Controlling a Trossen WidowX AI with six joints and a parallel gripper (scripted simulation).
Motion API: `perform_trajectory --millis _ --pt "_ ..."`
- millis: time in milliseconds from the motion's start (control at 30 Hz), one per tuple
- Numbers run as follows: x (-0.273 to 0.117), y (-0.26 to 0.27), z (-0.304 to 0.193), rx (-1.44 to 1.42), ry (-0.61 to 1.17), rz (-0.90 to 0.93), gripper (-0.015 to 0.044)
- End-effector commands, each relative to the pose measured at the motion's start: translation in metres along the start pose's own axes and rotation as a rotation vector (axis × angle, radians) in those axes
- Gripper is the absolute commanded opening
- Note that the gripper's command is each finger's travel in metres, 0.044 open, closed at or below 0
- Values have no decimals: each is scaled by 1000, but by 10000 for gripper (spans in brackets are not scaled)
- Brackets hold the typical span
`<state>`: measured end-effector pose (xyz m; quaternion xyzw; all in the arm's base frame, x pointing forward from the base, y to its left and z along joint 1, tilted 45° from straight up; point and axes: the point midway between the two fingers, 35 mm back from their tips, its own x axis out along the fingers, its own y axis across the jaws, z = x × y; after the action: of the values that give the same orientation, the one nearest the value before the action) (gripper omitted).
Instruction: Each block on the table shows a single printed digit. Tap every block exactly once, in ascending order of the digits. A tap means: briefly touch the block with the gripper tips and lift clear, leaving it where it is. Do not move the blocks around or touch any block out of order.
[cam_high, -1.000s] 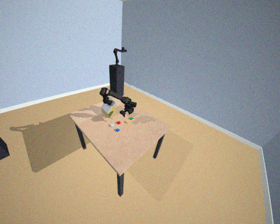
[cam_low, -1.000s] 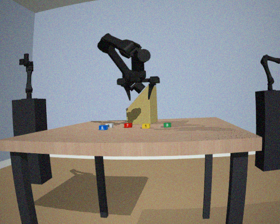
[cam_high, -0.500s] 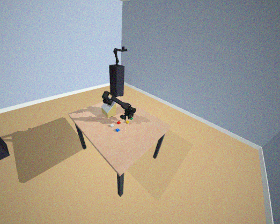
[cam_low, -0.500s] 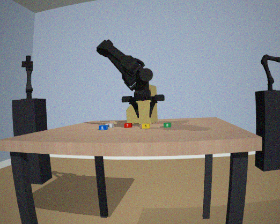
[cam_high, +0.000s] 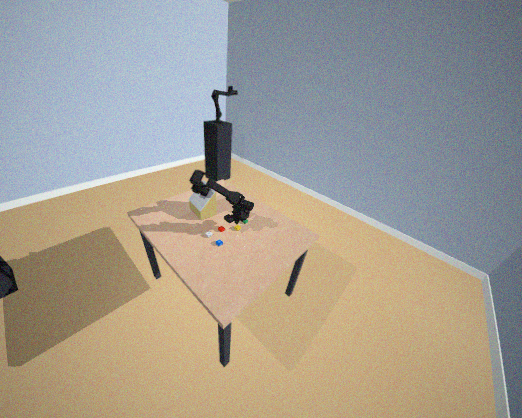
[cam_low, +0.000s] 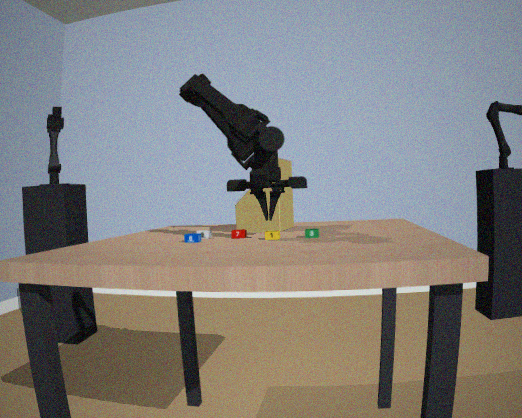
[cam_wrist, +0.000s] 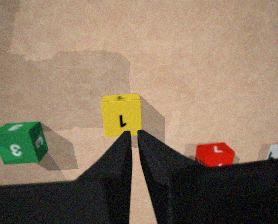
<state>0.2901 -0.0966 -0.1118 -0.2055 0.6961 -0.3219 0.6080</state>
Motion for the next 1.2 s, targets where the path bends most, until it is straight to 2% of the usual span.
perform_trajectory --millis 0,767,867,1067,1167 --pt "1 -1 0 -7 -1 -5 20" --pt "31 -1 -1 -7 -1 -7 20" --pt "4 -1 0 -6 -2 -5 20" --pt "-3 0 0 -7 -2 -5 20" --pt "-50 1 2 -7 -3 1 20"
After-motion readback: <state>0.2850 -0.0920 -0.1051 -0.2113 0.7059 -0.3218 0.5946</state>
